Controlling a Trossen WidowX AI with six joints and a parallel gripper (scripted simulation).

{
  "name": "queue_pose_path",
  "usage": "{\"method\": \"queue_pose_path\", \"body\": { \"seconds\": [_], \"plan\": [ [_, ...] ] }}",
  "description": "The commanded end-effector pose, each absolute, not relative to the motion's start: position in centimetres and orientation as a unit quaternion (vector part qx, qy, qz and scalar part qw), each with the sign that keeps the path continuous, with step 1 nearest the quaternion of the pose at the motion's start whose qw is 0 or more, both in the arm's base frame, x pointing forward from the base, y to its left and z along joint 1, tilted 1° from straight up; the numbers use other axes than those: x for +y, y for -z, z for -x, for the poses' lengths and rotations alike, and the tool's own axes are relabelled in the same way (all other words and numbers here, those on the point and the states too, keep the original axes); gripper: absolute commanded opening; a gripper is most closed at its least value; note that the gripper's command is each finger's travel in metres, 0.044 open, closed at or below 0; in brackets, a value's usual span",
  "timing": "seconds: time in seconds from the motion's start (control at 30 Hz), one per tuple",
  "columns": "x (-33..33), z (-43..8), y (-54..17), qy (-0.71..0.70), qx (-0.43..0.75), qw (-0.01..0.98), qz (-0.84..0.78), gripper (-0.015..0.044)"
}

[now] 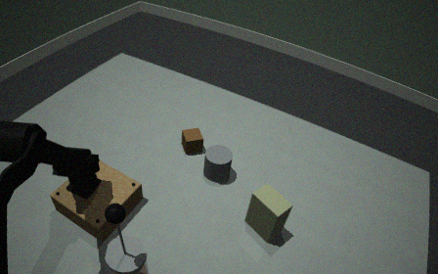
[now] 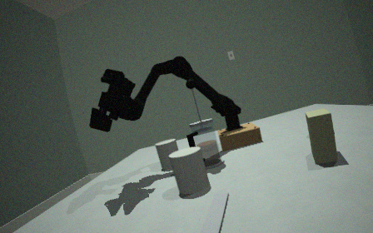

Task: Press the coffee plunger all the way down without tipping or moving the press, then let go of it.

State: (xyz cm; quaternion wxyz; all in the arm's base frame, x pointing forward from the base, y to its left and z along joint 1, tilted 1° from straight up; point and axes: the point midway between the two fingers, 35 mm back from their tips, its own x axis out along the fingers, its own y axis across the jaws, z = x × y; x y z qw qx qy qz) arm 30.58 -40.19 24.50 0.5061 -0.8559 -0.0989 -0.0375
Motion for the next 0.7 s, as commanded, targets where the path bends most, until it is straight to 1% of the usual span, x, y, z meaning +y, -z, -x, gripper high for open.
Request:
{"method": "queue_pose_path", "body": {
  "seconds": [0.0,0.03,0.17,0.27,0.47,0.67],
  "plan": [
    [-40.1,-30.7,-24.7,0.039,-0.098,0.512,0.853,0.0426],
    [-40.0,-30.8,-25.2,0.041,-0.097,0.523,0.846,0.044],
    [-39.0,-32.0,-29.1,0.057,-0.084,0.616,0.781,0.044],
    [-37.5,-32.8,-32.5,0.073,-0.066,0.702,0.705,0.044],
    [-33.1,-33.3,-37.3,0.101,-0.023,0.839,0.534,0.044],
    [-29.5,-32.5,-38.8,0.122,0.017,0.905,0.407,0.044]
  ]
}}
